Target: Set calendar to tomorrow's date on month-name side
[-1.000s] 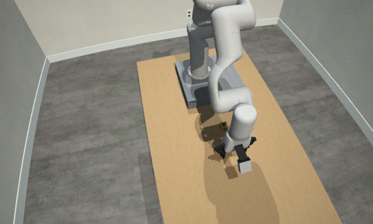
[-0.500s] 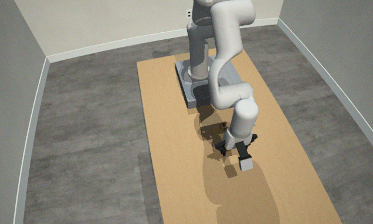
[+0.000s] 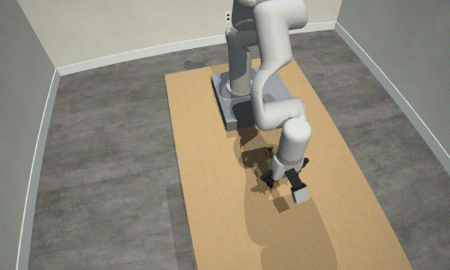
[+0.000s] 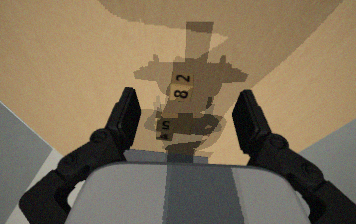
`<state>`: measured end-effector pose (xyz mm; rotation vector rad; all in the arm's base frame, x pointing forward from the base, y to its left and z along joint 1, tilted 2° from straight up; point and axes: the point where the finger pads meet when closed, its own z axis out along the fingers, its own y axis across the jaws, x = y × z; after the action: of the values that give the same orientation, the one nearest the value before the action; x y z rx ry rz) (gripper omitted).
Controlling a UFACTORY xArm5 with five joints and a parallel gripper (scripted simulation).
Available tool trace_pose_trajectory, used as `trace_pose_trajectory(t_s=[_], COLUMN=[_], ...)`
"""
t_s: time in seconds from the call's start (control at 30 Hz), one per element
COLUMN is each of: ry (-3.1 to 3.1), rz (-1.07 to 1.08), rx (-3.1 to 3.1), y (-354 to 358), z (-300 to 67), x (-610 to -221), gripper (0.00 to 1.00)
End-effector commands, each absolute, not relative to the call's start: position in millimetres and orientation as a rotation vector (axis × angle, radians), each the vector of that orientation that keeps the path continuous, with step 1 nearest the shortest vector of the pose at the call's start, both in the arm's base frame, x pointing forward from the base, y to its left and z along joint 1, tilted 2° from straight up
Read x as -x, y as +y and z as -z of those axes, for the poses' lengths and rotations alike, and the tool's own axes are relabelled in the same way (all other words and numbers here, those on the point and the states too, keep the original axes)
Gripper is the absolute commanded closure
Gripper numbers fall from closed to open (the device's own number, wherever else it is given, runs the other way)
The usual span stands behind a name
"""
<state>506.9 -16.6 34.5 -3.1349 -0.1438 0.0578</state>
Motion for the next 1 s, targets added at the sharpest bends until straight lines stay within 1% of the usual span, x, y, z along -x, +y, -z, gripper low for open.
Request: trace_pose_trajectory(t_s=[0.0, 0.07, 0.5, 0.6, 0.63, 0.97], ry=[-0.296, -0.489, -1.056, -1.082, -1.205, -1.611], rz=[-0.049, -0.049, -0.046, -0.046, -0.046, -0.042], rx=[3.123, 3.097, 2.946, 2.936, 2.887, 2.677], y=[-16.3, -15.8, -14.5, -14.4, -14.1, -13.1], z=[-36.7, -37.3, -39.0, -39.1, -39.4, -40.4], x=[-505.1, -500.8, -487.6, -486.9, -483.9, -473.3], gripper=[0.0, 0.0, 0.0, 0.0, 0.0, 0.0])
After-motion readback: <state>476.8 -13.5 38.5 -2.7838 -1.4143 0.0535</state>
